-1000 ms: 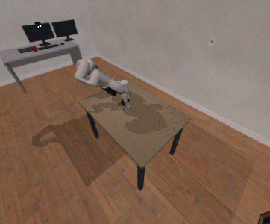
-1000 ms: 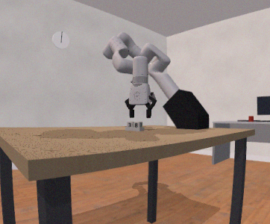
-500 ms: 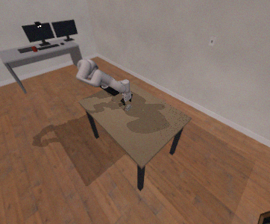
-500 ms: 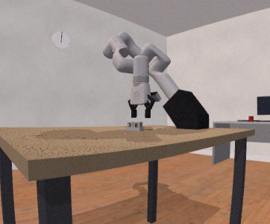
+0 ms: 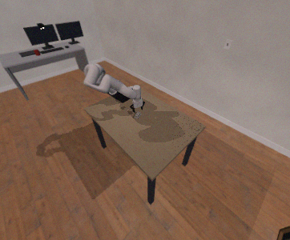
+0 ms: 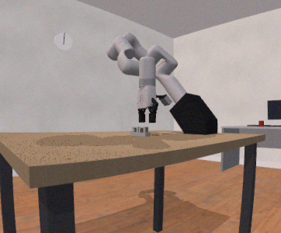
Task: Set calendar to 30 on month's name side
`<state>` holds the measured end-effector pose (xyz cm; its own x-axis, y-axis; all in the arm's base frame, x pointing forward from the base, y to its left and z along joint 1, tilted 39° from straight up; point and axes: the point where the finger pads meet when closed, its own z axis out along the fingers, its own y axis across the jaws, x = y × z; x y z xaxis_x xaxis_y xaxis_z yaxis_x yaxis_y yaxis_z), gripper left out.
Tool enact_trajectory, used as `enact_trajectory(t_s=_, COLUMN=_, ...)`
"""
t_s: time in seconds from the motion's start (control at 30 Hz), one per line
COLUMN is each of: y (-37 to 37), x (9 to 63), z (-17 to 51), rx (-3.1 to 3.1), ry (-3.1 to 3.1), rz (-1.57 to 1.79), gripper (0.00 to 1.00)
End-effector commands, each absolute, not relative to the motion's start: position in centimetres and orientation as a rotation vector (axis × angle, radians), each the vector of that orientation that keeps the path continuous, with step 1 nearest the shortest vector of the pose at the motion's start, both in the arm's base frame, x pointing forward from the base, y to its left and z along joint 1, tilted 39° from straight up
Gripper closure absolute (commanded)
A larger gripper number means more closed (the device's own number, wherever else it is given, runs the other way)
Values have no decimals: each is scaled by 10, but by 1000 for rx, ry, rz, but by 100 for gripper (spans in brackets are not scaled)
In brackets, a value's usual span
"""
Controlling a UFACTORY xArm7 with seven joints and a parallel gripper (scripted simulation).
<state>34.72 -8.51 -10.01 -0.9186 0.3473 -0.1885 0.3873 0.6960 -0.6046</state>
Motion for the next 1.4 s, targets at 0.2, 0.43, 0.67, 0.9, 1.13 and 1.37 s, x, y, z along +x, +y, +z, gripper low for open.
enact_trajectory(t_s=0.2, y=-79, x=353, z=-104, rx=836, ry=2723, rz=-998, gripper=0)
enact_trajectory(t_s=0.43, y=-73, x=360, z=-109, rx=956, ry=2655, rz=-979, gripper=0)
enact_trajectory(t_s=0.67, y=-72, x=361, z=-110, rx=1107, ry=2560, rz=-951, gripper=0)
enact_trajectory(t_s=0.9, y=-66, x=369, z=-116, rx=1263, ry=2447, rz=-918, gripper=0)
enact_trajectory(t_s=1.13, y=-65, x=370, z=-117, rx=1356, ry=2373, rz=-895, gripper=0)
enact_trajectory(t_s=1.37, y=-58, x=377, z=-123, rx=1537, ry=2211, rz=-845, gripper=0)
